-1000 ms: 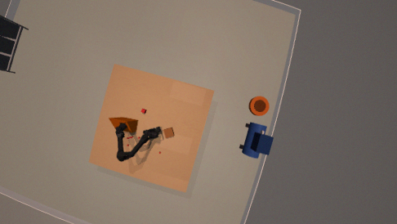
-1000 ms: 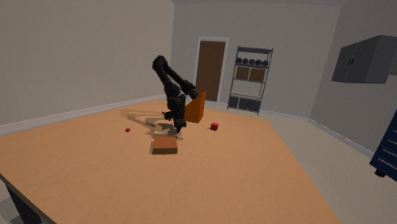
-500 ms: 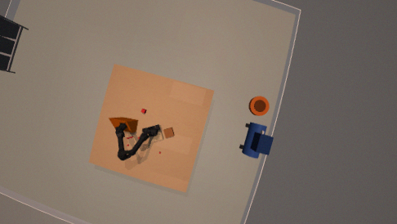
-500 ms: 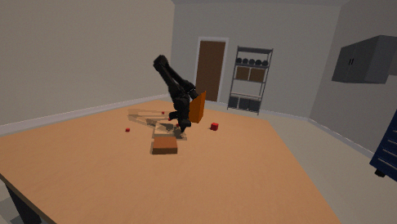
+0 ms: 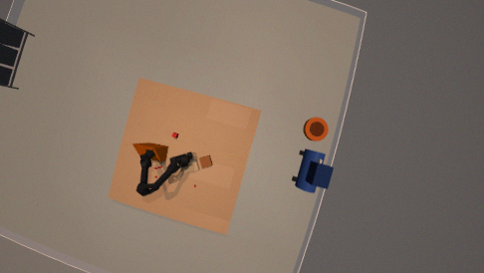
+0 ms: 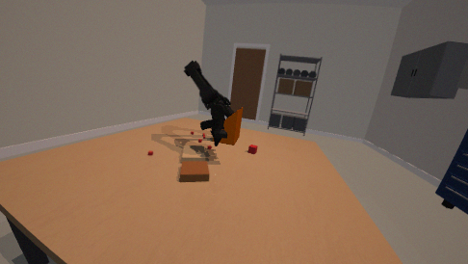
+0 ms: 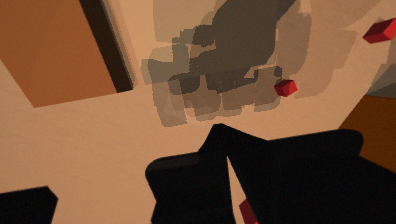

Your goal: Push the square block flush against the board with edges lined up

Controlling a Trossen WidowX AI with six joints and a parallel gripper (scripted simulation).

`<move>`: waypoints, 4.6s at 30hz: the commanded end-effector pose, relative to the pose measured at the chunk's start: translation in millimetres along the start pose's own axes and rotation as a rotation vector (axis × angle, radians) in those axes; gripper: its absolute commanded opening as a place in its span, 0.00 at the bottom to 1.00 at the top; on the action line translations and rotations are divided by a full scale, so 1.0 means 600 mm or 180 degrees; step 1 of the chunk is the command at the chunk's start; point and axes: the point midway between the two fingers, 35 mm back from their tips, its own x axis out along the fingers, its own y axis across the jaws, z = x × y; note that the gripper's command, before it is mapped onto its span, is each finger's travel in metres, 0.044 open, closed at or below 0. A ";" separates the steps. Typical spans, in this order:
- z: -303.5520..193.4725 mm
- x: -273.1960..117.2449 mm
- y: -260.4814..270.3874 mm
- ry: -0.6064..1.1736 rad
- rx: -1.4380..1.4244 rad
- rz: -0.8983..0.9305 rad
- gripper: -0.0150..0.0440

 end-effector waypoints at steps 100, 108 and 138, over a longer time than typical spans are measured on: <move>0.178 0.091 -0.114 0.0017 -0.4953 -0.0024 0.25; 0.178 0.091 -0.137 0.0019 -0.4954 -0.0023 0.25; 0.176 -0.001 -0.179 0.0017 -0.4957 -0.0028 0.25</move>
